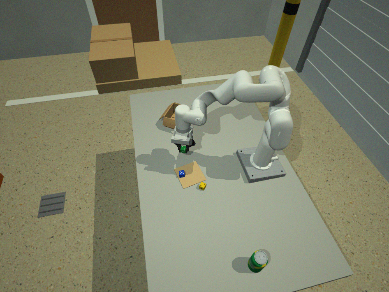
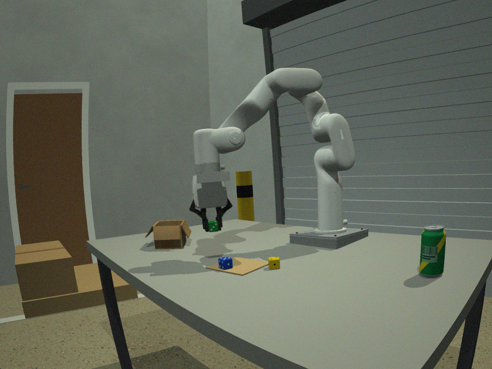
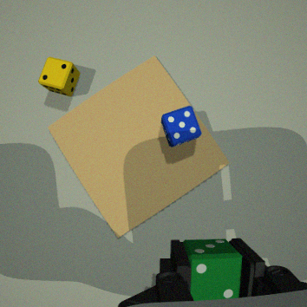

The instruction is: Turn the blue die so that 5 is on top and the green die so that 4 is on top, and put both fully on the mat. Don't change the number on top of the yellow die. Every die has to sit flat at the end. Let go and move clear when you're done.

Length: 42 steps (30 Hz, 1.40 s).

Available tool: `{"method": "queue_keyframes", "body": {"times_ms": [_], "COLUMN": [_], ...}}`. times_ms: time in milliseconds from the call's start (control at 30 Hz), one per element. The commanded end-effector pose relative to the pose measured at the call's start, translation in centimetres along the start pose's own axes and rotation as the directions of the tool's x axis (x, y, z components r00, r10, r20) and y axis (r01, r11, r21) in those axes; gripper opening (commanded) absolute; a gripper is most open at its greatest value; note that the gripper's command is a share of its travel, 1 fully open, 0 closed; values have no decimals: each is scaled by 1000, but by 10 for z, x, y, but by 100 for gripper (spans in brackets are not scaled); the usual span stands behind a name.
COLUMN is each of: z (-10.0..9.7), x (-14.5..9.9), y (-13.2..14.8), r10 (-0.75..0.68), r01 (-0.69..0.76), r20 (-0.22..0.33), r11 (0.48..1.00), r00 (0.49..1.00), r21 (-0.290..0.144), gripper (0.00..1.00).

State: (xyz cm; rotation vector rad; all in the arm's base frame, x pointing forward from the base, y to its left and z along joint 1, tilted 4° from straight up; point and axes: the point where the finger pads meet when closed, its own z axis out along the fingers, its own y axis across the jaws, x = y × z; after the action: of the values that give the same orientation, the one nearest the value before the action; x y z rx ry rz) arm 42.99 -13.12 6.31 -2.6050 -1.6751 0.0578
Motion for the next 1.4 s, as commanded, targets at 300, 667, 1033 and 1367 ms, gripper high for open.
{"method": "queue_keyframes", "body": {"times_ms": [300, 667, 1033, 1367], "z": [3, 6, 10, 13], "x": [50, 87, 121, 155], "y": [-8, -19, -32, -49], "r10": [-446, -730, -915, -997], "r01": [446, 730, 915, 997], "r20": [6, 9, 8, 3], "r11": [895, 683, 404, 72], "r00": [895, 683, 404, 72], "r21": [0, 7, 15, 22], "gripper": [27, 27, 27, 27]}}
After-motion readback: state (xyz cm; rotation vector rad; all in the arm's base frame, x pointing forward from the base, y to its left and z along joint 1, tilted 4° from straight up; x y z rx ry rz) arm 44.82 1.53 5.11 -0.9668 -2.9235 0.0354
